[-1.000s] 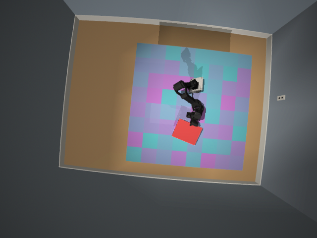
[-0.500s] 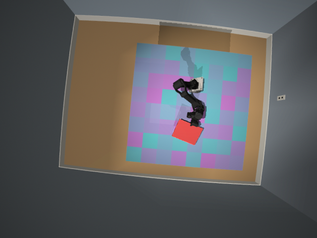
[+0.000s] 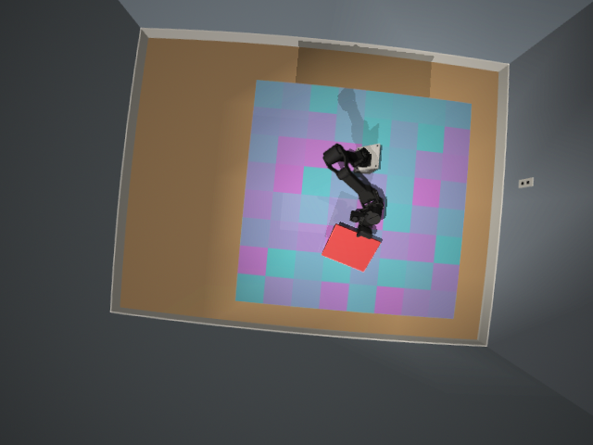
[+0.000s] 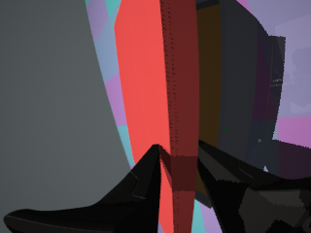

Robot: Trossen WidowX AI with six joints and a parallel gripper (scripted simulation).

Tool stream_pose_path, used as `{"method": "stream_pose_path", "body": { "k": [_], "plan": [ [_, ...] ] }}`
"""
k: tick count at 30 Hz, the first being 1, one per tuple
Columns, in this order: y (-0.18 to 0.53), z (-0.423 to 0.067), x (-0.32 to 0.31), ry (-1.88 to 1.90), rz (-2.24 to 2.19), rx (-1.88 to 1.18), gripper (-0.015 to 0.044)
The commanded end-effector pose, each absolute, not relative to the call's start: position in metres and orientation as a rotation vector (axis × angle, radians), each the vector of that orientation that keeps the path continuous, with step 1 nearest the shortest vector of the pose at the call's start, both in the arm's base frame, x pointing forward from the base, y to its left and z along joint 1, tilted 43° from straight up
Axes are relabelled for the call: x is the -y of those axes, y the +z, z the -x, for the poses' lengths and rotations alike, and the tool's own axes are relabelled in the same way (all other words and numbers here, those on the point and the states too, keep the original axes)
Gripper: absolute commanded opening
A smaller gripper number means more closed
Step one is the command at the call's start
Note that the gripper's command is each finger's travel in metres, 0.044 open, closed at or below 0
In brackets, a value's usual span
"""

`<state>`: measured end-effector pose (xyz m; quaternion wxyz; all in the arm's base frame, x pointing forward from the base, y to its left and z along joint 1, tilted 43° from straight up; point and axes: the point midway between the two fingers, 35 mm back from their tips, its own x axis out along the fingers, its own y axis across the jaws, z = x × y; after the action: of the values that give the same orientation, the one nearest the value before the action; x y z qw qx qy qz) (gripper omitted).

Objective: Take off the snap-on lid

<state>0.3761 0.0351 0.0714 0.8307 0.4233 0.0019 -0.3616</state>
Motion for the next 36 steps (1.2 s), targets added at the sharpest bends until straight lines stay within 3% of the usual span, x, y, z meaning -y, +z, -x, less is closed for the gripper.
{"method": "stream_pose_path", "body": {
  "k": [1, 36],
  "plan": [
    [0.078, -0.379, -0.039, -0.769, -0.900, 0.001, 0.0000],
    [0.119, -0.410, -0.063, -0.768, -0.902, 0.001, 0.0000]
  ]
}}
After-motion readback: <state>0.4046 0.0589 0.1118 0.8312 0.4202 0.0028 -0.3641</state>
